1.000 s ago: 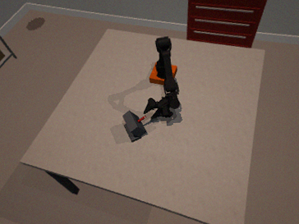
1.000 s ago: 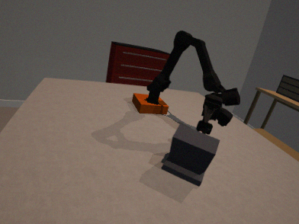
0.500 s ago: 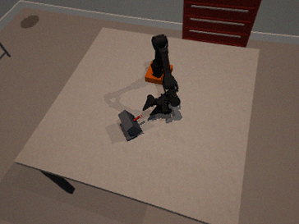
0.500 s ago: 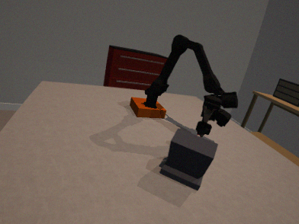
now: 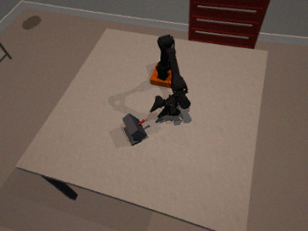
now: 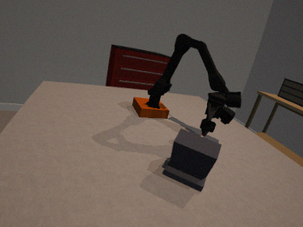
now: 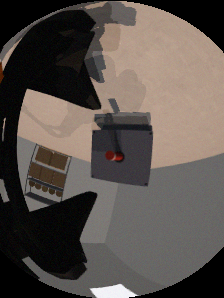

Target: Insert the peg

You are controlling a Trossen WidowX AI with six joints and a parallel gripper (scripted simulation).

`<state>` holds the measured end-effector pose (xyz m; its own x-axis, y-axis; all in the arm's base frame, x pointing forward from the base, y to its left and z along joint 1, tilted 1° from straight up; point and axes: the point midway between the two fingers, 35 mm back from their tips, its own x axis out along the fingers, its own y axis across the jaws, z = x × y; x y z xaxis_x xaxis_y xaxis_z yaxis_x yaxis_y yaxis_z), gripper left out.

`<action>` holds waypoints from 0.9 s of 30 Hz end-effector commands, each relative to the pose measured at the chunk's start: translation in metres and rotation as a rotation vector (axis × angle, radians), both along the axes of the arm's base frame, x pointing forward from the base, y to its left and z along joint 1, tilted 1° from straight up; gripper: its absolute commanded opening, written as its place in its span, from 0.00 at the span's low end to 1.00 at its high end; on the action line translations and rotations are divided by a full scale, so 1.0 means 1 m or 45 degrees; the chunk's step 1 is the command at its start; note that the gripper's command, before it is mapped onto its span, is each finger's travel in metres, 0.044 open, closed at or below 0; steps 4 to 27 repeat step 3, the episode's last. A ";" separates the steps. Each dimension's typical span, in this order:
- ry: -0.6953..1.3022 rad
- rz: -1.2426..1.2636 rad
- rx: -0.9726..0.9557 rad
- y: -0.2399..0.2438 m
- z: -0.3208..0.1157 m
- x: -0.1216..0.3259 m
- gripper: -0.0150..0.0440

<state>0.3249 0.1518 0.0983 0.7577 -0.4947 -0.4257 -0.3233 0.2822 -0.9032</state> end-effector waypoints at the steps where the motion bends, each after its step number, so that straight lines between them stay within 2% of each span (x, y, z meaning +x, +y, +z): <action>1: -0.012 -0.002 0.003 0.003 0.004 -0.003 1.00; 27: -0.012 -0.002 0.003 0.004 0.005 -0.005 1.00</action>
